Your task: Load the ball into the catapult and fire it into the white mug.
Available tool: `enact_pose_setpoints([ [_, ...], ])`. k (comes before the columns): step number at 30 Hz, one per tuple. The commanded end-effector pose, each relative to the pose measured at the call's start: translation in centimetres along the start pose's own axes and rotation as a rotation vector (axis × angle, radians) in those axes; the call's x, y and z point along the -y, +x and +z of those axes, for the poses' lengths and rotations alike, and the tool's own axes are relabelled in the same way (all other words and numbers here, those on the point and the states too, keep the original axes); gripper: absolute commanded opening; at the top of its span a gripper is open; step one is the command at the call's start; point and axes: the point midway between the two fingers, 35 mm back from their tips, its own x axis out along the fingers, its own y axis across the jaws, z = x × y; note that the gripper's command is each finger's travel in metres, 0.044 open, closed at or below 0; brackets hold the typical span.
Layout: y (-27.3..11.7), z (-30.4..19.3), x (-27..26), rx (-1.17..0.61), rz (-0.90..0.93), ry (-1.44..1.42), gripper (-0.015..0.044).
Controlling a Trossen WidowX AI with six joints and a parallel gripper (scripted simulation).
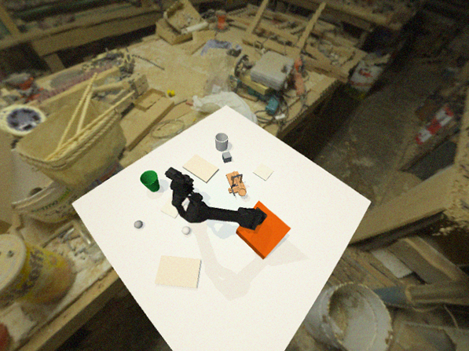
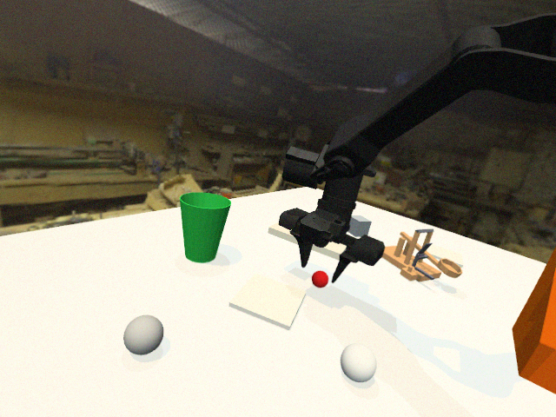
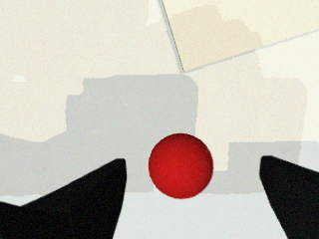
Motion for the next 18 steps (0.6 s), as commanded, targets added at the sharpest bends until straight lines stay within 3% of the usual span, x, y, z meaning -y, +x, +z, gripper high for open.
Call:
enact_pose_setpoints([
  [1, 1.12, -0.4, -0.4, -0.006, 0.014, 0.014, 0.03],
  [8, 1.68, -0.39, -0.45, -0.006, 0.015, 0.014, 0.03],
  [13, 1.68, -0.39, -0.45, -0.006, 0.015, 0.014, 0.0169],
  [18, 1.68, -0.39, -0.45, -0.006, 0.015, 0.014, 0.0135],
])
